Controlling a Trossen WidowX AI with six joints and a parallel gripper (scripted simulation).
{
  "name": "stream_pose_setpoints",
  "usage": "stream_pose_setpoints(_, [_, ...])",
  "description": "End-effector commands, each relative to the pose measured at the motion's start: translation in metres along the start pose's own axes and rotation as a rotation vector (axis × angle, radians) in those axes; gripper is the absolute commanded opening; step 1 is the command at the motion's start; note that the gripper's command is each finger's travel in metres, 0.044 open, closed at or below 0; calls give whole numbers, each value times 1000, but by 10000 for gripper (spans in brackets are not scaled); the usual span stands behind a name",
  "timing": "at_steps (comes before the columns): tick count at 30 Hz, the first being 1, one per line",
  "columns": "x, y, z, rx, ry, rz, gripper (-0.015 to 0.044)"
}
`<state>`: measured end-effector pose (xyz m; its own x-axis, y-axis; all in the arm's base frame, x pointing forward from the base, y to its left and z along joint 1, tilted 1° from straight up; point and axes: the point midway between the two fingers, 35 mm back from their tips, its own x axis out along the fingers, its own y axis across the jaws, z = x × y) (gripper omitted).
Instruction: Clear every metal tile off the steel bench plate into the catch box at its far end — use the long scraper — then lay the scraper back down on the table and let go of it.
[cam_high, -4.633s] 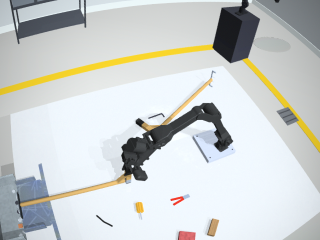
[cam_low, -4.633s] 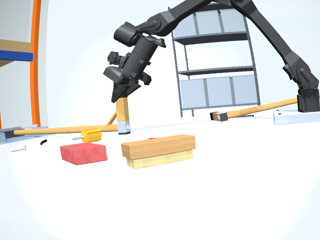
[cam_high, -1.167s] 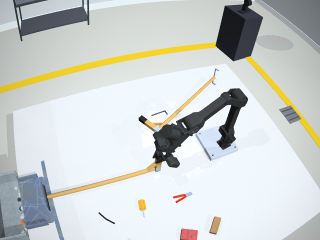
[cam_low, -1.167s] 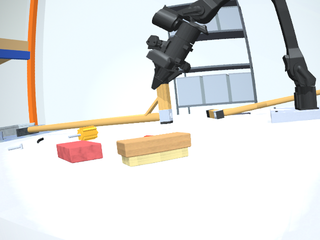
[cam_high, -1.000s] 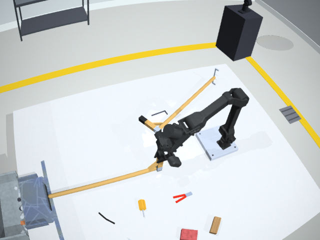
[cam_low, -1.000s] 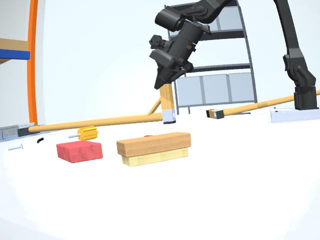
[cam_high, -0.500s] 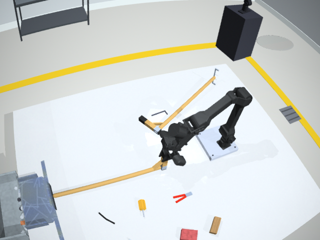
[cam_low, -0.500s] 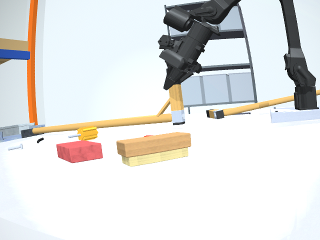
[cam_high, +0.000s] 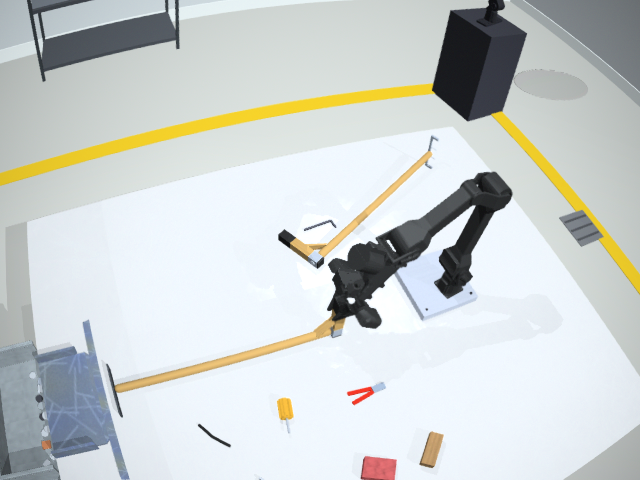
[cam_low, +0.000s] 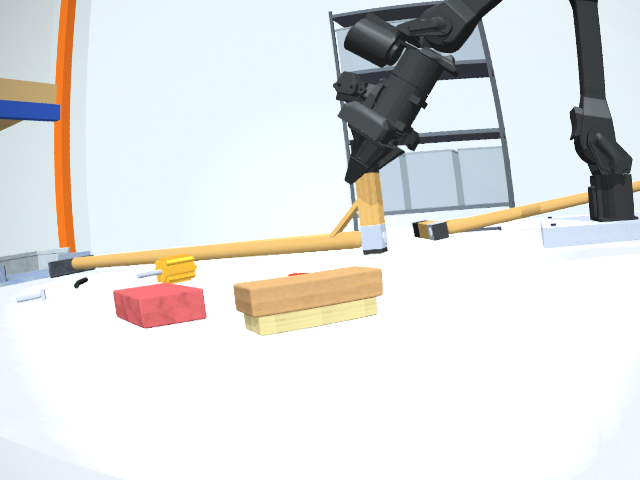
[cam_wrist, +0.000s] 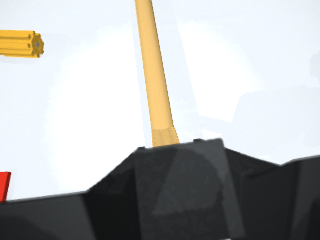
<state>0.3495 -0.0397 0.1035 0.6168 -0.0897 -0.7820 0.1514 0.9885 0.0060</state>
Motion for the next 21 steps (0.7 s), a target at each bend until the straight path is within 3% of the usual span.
stream_pose_setpoints(1, [-5,-1,-4,5,-16,-3,0])
stream_pose_setpoints(21, [-2,0,-6,0,1,0,0])
